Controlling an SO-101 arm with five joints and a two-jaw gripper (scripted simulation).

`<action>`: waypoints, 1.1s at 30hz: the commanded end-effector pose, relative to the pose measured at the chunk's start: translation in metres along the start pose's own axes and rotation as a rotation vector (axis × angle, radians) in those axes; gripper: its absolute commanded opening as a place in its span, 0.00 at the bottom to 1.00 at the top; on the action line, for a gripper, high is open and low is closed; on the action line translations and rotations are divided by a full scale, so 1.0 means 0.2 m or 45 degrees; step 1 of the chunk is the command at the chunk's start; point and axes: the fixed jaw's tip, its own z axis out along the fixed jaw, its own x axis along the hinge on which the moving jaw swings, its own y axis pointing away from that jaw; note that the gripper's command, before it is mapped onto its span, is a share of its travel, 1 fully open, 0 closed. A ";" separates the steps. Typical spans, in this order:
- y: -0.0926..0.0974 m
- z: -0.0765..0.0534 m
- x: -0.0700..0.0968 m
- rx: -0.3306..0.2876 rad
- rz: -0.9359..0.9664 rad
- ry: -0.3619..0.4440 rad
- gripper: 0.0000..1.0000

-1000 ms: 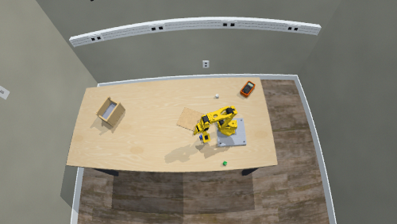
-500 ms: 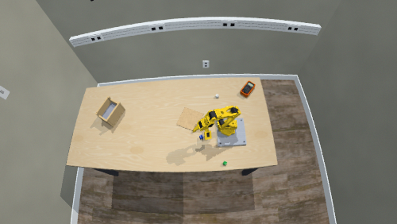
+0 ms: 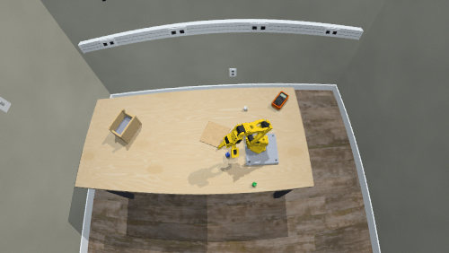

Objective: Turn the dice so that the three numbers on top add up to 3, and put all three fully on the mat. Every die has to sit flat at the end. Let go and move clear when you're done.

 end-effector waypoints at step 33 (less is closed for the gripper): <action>-0.05 0.04 -0.08 -0.253 1.139 0.103 0.28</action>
